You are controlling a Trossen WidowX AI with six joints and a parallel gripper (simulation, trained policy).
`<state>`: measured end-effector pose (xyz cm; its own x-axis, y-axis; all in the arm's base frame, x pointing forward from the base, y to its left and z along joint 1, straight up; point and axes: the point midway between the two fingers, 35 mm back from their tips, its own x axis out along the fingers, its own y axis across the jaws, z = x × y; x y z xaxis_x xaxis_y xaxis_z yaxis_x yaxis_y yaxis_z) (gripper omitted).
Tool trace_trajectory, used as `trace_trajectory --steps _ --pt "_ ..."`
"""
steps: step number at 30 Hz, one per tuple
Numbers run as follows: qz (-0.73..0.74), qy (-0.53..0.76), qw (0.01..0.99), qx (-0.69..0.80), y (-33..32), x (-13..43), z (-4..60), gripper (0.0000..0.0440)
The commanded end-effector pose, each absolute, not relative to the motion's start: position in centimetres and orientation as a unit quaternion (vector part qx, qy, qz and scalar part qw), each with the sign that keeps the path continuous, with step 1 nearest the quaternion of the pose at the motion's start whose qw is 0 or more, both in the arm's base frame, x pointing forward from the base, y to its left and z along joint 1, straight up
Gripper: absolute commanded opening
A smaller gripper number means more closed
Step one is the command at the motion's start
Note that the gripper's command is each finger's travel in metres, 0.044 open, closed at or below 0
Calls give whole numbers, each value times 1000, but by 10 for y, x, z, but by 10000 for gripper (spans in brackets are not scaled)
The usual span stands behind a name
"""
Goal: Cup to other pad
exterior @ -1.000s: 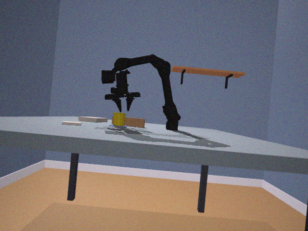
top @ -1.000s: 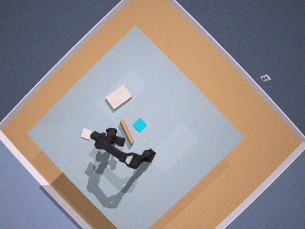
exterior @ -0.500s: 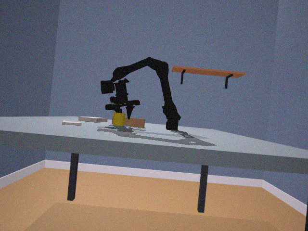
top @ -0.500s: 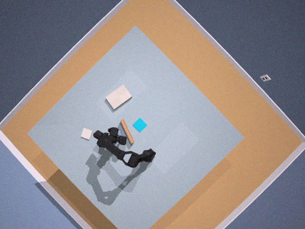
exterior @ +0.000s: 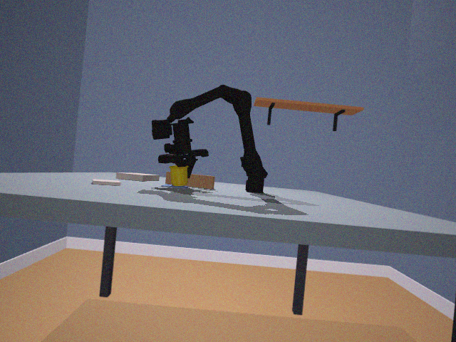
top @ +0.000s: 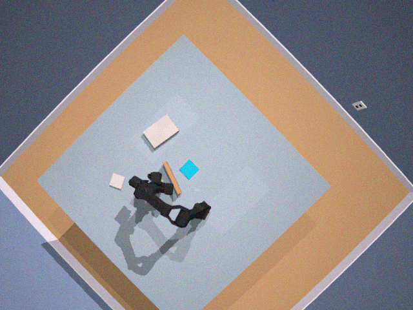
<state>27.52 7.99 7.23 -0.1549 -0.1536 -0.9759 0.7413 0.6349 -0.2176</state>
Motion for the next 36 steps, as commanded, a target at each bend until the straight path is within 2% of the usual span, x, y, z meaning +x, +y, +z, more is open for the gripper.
trace_trajectory --steps 1,11,19,36 --pt "-365 664 613 224 76 273 79 0" --pt "-373 646 611 265 63 265 115 12" --pt "-383 620 612 306 47 265 142 5" --pt "-408 555 619 377 0 274 164 0"
